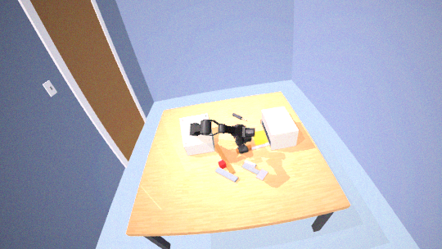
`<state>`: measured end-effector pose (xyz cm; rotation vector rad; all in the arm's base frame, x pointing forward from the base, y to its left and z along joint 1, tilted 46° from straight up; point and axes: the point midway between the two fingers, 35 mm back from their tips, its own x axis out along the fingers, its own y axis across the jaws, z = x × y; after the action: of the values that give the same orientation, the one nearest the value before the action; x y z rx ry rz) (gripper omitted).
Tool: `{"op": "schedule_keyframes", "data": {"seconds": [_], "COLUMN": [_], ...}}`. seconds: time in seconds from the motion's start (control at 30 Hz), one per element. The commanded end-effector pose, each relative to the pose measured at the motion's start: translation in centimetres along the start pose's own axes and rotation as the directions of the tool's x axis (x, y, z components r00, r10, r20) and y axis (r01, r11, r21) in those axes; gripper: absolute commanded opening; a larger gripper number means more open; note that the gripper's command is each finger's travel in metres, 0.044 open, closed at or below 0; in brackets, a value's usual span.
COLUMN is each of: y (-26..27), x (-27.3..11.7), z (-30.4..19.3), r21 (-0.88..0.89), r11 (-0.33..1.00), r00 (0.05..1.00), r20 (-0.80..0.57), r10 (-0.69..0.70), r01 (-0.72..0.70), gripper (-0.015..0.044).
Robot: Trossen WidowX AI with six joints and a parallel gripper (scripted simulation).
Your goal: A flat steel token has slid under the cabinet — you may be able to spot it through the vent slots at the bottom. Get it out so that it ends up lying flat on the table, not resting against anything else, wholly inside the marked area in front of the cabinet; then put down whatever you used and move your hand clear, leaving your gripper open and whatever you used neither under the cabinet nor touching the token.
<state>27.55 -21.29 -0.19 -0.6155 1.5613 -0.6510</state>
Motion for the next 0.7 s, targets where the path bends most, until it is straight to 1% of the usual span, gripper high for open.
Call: {"op": "schedule_keyframes", "data": {"seconds": [0.0, 0.67], "y": [-0.1, -0.1], "x": [0.0, 0.0], "z": [0.6, 2.8], "r21": [0.006, 0.007], "r11": [1.0, 1.0], "r00": [1.0, 1.0], "r20": [0.001, 0.002], "r10": [-0.003, -0.003], "r01": [0.003, 0.003], "gripper": [0.0, 0.0]}}
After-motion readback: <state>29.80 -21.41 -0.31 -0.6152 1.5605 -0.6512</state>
